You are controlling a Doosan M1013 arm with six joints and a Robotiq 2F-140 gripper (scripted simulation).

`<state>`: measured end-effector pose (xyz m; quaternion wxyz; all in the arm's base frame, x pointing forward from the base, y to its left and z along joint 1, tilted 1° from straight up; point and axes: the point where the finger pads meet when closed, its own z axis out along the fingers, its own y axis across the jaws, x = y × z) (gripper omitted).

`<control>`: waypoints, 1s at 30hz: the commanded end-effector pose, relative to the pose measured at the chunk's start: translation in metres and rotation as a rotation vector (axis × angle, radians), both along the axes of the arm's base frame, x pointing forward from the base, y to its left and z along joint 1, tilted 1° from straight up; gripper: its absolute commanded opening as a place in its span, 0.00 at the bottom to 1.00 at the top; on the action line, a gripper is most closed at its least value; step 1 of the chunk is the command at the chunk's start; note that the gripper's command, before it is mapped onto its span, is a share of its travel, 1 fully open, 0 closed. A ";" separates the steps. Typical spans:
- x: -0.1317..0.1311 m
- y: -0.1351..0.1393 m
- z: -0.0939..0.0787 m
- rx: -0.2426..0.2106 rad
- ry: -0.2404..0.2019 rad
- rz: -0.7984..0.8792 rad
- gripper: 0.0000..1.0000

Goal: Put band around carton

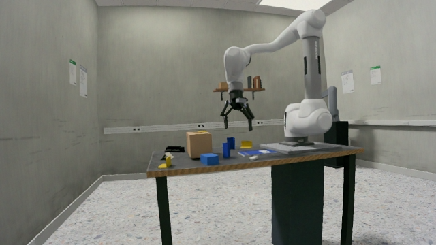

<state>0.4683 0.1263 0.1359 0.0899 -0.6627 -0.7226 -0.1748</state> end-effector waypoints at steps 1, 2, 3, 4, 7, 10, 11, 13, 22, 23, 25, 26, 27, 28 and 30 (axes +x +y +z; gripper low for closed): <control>0.001 0.000 0.001 0.000 -0.001 0.000 1.00; 0.001 0.000 0.001 0.000 -0.001 0.000 1.00; 0.001 0.000 0.001 0.000 -0.001 0.000 1.00; 0.001 0.000 0.001 0.000 -0.001 0.000 1.00; 0.001 0.000 0.001 0.000 -0.001 0.000 1.00; 0.001 0.000 0.001 0.000 -0.001 0.000 1.00; 0.001 0.000 0.001 0.000 -0.001 0.000 1.00; 0.001 0.000 0.001 0.000 -0.001 0.000 1.00; -0.001 0.000 0.004 -0.009 -0.004 0.027 1.00; -0.003 0.000 0.006 -0.015 -0.006 0.045 1.00; -0.006 0.000 0.013 -0.035 -0.011 0.098 1.00; -0.009 0.000 0.018 -0.048 -0.014 0.134 1.00; -0.012 -0.001 0.024 -0.064 -0.017 0.176 1.00; -0.016 -0.002 0.030 -0.084 -0.021 0.224 1.00; -0.024 -0.006 0.046 -0.131 -0.027 0.335 1.00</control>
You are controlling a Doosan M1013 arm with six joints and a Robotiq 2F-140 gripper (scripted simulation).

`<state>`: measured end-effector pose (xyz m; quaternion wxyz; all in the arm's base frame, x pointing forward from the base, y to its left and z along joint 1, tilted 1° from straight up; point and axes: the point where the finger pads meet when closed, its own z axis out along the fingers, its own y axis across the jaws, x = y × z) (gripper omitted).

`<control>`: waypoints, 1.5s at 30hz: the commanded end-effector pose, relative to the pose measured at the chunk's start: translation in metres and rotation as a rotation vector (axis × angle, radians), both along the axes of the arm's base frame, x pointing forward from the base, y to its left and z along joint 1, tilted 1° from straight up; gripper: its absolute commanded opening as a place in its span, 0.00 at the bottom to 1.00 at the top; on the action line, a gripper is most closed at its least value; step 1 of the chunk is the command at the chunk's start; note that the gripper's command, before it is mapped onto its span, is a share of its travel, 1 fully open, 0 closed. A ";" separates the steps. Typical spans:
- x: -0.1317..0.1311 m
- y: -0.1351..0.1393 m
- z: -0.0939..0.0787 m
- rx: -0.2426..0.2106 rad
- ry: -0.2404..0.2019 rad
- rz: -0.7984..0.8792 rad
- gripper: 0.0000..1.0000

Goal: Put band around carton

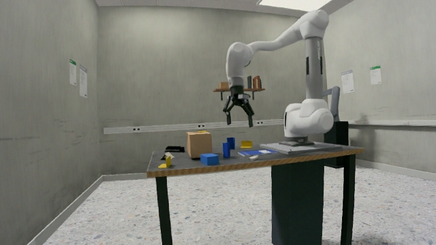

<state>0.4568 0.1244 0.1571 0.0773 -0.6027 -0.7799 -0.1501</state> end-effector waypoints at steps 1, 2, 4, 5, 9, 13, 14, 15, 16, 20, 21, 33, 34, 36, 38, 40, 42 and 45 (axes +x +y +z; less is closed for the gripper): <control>-0.017 -0.008 0.035 -0.099 -0.014 0.234 1.00; -0.022 -0.012 0.045 -0.128 -0.016 0.294 1.00; -0.022 -0.012 0.045 -0.128 -0.016 0.294 1.00; -0.027 -0.017 0.057 -0.166 -0.018 0.367 1.00; -0.008 -0.036 0.071 -0.221 -0.039 0.530 1.00; 0.017 -0.050 0.070 -0.237 -0.059 0.624 1.00; 0.023 -0.054 0.070 -0.241 -0.063 0.648 1.00; 0.029 -0.057 0.070 -0.245 -0.068 0.672 1.00; 0.035 -0.061 0.069 -0.249 -0.072 0.696 1.00; 0.054 -0.073 0.068 -0.261 -0.085 0.769 1.00; 0.054 -0.073 0.068 -0.261 -0.085 0.769 1.00; 0.133 -0.131 0.056 -0.304 -0.128 1.096 1.00; 0.139 -0.136 0.055 -0.307 -0.130 1.121 1.00; 0.149 -0.144 0.052 -0.311 -0.134 1.165 1.00; 0.149 -0.144 0.052 -0.311 -0.134 1.165 1.00; 0.156 -0.150 0.050 -0.314 -0.137 1.196 1.00; 0.160 -0.154 0.049 -0.316 -0.138 1.215 1.00; 0.162 -0.157 0.049 -0.317 -0.139 1.227 1.00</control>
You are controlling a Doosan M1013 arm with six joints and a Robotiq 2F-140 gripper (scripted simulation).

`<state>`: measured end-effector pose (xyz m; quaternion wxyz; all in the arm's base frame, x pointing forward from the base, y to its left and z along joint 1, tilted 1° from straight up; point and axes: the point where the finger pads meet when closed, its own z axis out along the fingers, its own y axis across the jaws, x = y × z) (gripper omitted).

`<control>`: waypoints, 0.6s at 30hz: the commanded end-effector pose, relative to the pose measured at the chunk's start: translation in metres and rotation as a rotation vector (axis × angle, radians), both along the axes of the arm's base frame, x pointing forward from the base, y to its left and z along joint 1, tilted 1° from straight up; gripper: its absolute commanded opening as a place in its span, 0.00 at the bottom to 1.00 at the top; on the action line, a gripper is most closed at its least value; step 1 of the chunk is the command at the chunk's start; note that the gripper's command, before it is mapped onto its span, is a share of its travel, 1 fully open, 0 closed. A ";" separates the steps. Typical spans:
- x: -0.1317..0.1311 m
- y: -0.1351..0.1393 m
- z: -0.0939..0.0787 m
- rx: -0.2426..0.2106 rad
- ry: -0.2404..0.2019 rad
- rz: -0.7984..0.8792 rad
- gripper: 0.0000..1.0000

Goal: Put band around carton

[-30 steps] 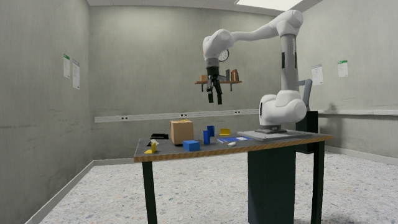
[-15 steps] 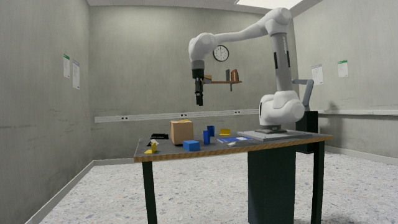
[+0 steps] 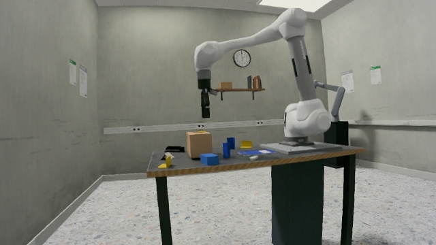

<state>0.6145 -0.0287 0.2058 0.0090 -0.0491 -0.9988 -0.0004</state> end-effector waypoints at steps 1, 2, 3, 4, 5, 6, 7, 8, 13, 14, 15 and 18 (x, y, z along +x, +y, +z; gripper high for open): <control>0.005 -0.004 0.000 0.000 -0.001 0.020 1.00; 0.005 -0.004 0.000 -0.001 -0.001 0.020 1.00; 0.005 -0.004 0.000 -0.001 -0.001 0.020 1.00; 0.005 -0.004 0.000 -0.001 -0.001 0.020 1.00; 0.005 -0.004 0.000 -0.001 -0.001 0.020 1.00; 0.005 -0.004 0.000 -0.001 -0.001 0.020 1.00; 0.005 -0.004 0.000 -0.001 -0.001 0.020 1.00; 0.005 -0.004 0.000 -0.001 -0.001 0.020 1.00; 0.005 -0.004 0.000 -0.001 -0.001 0.020 1.00; 0.005 -0.004 -0.001 -0.001 -0.001 0.018 1.00; 0.005 -0.004 -0.002 -0.001 -0.001 0.007 1.00; 0.004 -0.006 -0.018 -0.001 -0.002 -0.087 1.00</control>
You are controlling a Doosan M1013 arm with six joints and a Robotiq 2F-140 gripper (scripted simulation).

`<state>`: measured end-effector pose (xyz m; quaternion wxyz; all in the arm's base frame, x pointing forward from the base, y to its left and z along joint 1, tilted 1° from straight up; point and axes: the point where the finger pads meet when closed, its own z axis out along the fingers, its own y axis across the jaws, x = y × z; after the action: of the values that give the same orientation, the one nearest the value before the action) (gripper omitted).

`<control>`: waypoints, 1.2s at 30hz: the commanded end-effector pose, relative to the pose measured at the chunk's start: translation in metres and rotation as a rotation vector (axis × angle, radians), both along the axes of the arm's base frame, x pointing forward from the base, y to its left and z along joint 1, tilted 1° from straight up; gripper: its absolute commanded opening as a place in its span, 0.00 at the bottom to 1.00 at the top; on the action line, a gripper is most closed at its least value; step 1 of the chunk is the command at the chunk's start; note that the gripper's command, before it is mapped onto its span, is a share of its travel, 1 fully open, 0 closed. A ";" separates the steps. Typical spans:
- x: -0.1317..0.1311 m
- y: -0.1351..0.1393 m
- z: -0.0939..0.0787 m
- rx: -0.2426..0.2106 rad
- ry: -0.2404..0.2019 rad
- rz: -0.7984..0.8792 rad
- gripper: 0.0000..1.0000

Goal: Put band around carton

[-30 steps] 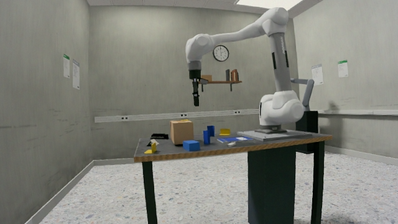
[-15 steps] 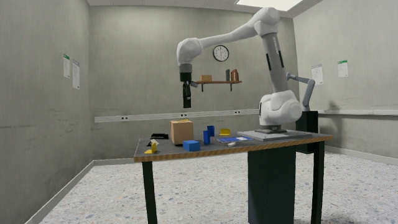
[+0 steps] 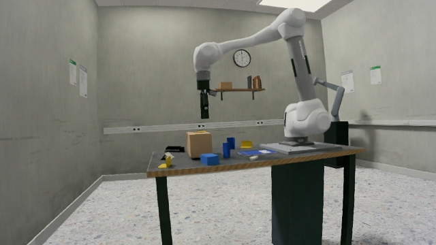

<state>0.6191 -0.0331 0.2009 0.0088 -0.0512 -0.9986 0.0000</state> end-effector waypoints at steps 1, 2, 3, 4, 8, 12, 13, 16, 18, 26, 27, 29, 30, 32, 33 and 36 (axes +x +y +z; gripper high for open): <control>-0.001 -0.003 -0.019 0.000 -0.003 -0.117 1.00; -0.001 -0.003 -0.023 0.000 -0.003 -0.140 1.00; -0.001 -0.004 -0.024 0.000 -0.003 -0.152 1.00; -0.001 -0.004 -0.025 0.000 -0.003 -0.154 1.00; -0.001 -0.004 -0.025 0.000 -0.003 -0.154 0.18; -0.001 -0.004 -0.025 0.000 -0.003 -0.154 0.18; -0.001 -0.004 -0.025 0.000 -0.003 -0.154 0.18; -0.001 -0.004 -0.025 0.000 -0.003 -0.154 0.18; -0.001 -0.004 -0.025 0.000 -0.003 -0.154 0.18; -0.001 -0.004 -0.025 0.000 -0.003 -0.154 0.18; -0.001 -0.004 -0.025 0.000 -0.003 -0.154 0.18; -0.001 -0.004 -0.025 0.000 -0.003 -0.154 0.18; -0.001 -0.004 -0.025 0.000 -0.003 -0.154 0.18; -0.001 -0.004 -0.025 0.000 -0.003 -0.154 0.18; -0.001 -0.004 -0.025 0.000 -0.003 -0.154 0.18; -0.001 -0.004 -0.025 0.000 -0.003 -0.154 0.18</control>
<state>0.6175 -0.0370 0.1750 0.0080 -0.1278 -0.9918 -0.0006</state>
